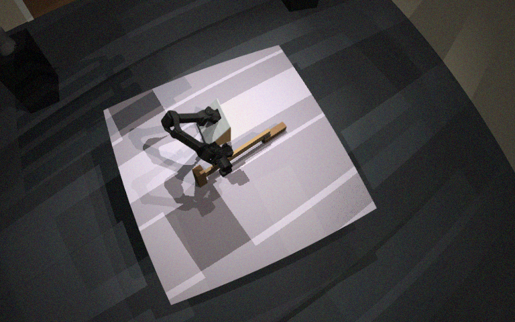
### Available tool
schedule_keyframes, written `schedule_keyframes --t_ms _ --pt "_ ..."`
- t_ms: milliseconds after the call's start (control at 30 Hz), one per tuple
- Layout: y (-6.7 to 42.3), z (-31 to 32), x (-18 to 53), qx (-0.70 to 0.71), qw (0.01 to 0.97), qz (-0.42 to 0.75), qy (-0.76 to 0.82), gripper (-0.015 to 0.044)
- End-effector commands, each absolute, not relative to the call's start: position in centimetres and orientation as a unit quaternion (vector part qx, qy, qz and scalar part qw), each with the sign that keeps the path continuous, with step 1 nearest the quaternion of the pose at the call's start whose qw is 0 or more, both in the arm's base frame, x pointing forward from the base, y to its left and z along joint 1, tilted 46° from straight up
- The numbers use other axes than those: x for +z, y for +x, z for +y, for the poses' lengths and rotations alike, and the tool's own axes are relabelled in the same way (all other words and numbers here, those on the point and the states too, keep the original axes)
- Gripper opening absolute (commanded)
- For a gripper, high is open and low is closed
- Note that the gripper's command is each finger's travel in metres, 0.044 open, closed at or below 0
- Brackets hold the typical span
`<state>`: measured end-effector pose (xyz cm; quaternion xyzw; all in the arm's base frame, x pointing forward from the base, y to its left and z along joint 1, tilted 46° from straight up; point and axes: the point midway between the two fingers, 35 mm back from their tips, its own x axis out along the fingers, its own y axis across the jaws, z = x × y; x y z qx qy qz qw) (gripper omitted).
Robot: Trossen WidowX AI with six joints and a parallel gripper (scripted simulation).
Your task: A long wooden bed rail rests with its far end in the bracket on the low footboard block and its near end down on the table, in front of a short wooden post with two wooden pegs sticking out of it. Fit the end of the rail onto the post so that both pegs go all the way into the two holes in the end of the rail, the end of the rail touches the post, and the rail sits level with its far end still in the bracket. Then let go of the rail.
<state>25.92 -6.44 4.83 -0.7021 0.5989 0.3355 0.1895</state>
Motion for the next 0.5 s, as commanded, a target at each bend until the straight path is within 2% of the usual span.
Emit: schedule_keyframes --t_ms 0,467 --pt "25.59 -4.08 4.77 0.336 0.189 0.595 -0.706 0.0440" --pt "25.54 -3.91 4.77 0.335 0.189 0.595 -0.706 0.0440"
